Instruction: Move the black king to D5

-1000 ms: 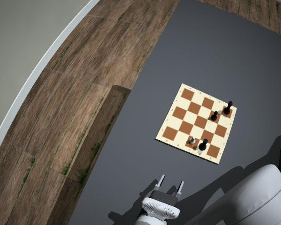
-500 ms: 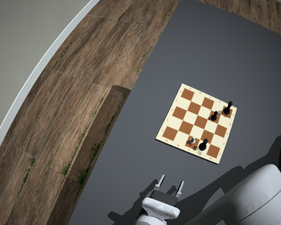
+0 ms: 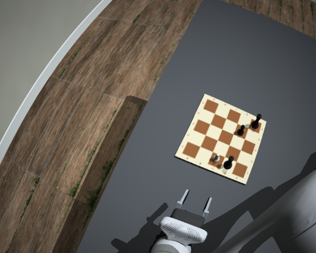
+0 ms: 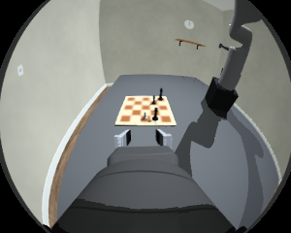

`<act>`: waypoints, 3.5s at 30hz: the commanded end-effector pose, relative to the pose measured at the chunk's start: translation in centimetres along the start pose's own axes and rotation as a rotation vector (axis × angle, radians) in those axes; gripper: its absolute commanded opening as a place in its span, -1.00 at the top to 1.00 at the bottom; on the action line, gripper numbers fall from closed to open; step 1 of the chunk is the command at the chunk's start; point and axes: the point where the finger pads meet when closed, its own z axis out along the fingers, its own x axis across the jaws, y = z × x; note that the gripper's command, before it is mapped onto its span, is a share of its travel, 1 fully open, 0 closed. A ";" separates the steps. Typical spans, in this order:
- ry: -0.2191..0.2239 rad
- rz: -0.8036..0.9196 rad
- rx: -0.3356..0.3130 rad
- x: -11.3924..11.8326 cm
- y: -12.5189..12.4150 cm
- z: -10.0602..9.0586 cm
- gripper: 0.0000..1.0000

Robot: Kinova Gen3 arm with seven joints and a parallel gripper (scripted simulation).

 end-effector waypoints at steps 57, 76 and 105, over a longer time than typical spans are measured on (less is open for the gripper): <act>0.857 1.672 -0.503 7.3 -22.4 15.6 -1.00; 0.911 2.008 -0.502 8.9 -26.1 17.7 -1.00; 0.827 1.814 -0.557 9.6 -25.8 18.2 -1.00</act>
